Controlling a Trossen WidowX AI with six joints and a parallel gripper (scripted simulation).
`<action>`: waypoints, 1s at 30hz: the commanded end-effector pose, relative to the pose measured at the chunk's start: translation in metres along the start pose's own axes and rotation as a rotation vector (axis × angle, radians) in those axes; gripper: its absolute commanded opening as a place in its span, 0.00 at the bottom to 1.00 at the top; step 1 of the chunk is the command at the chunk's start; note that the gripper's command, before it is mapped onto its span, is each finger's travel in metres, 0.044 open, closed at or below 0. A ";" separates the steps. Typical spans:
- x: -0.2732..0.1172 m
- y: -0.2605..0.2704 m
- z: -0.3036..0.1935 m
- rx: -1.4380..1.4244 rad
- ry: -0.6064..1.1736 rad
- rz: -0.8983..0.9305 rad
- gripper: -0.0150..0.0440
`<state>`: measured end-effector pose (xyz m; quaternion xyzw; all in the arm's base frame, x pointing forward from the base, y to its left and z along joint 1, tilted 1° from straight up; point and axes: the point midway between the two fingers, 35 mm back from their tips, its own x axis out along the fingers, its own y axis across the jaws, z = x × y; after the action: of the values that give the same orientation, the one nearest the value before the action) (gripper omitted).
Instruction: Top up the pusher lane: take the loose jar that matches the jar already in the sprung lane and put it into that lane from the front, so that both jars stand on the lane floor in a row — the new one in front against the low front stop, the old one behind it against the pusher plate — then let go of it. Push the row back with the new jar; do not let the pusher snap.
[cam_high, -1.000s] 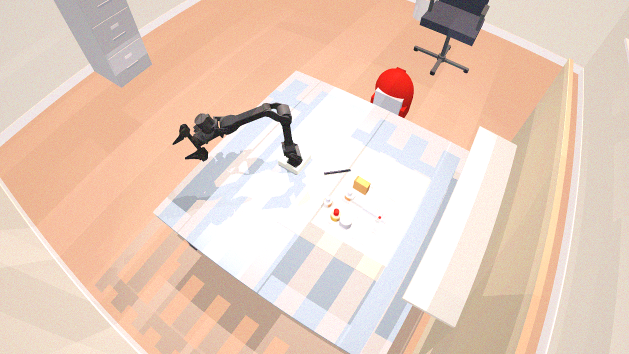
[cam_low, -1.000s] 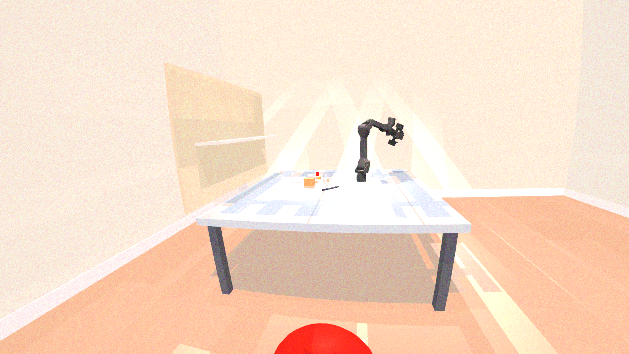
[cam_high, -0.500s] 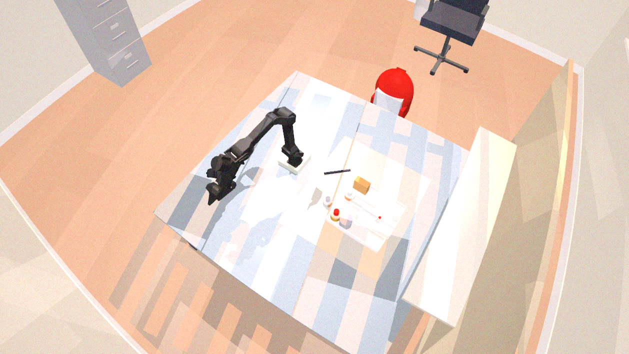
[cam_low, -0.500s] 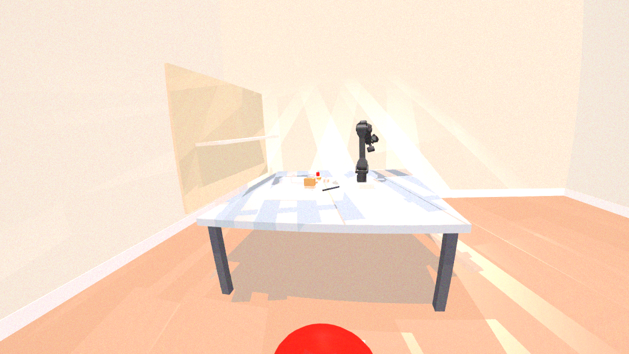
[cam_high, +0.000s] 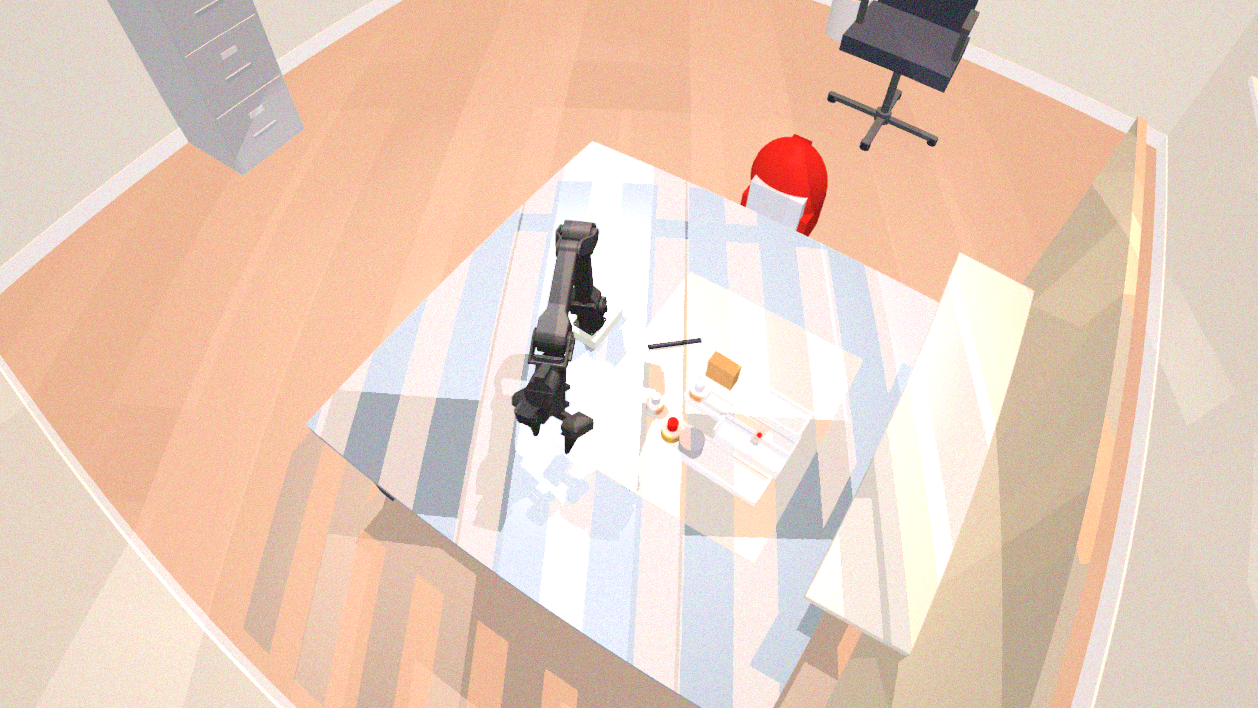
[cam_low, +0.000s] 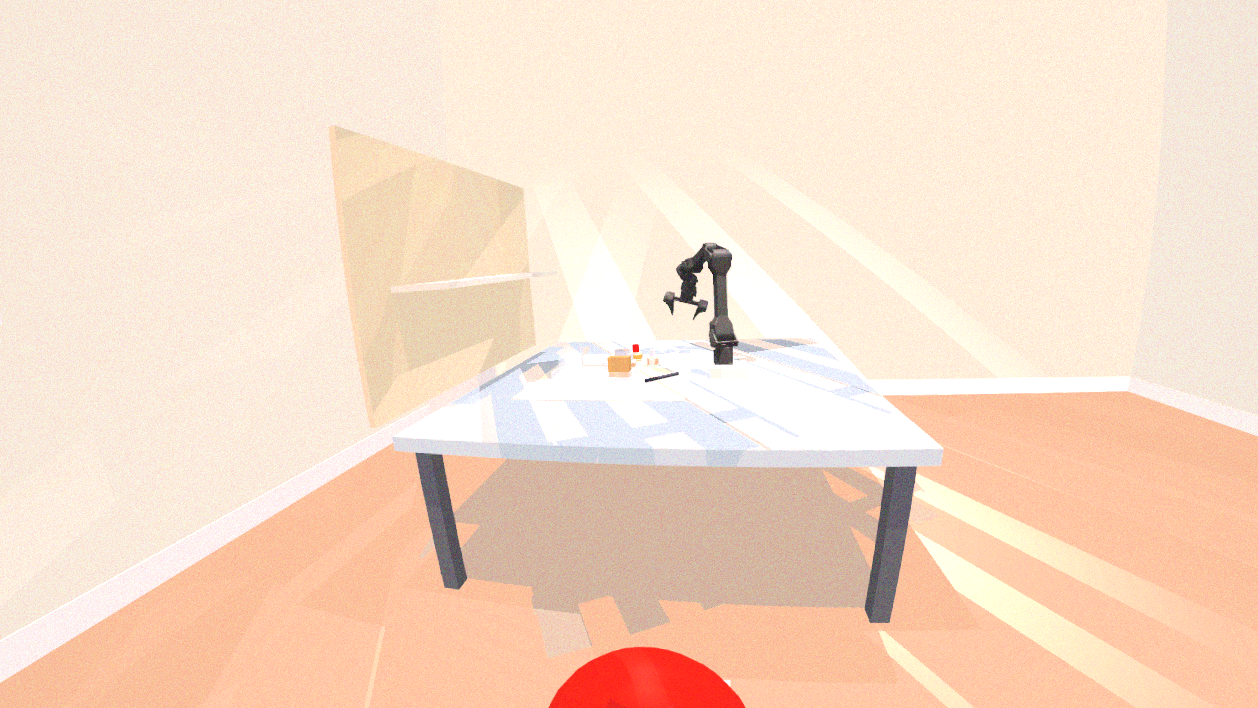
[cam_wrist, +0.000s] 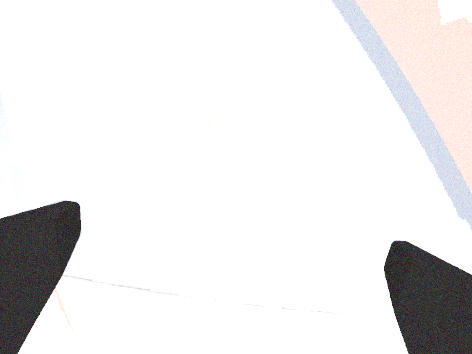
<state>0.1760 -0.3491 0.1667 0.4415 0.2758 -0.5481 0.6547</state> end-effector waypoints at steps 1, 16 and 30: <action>0.003 0.037 -0.062 -0.365 0.141 0.008 1.00; -0.055 0.083 -0.261 -1.635 0.557 0.180 1.00; -0.028 0.075 -0.274 -1.635 0.557 0.180 1.00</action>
<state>0.2772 -0.0942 0.1032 -0.0257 0.6922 0.0002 0.7213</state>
